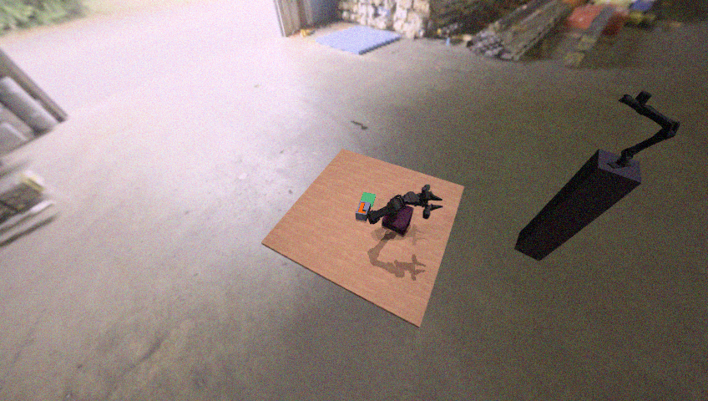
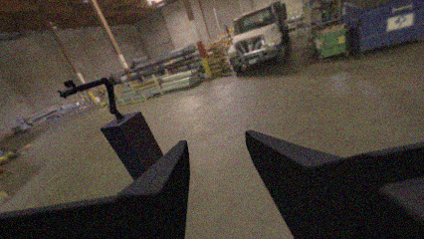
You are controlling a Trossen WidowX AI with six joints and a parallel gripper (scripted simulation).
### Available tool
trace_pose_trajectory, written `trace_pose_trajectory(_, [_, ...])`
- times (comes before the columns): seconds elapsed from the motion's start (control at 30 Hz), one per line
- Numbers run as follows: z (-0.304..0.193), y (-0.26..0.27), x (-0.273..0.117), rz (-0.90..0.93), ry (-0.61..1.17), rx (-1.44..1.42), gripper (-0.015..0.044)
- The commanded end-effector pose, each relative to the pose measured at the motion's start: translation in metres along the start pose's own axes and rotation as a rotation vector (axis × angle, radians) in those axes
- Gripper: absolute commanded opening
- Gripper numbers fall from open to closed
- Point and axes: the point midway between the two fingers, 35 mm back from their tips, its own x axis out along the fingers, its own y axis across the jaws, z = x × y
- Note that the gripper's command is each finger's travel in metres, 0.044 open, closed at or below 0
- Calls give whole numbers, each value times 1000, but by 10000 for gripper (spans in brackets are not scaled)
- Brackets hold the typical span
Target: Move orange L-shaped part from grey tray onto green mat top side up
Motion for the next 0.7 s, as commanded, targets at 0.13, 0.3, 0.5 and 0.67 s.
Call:
trace_pose_trajectory(0.13, [-4, 147, -35, 459, -61, -228, 180])
trace_pose_trajectory(0.3, [-22, 219, -76, 686, -97, -389, 180])
trace_pose_trajectory(0.5, [-62, 298, -149, 1016, -128, -593, 180])
trace_pose_trajectory(0.67, [-108, 339, -217, 1272, -140, -775, 180])
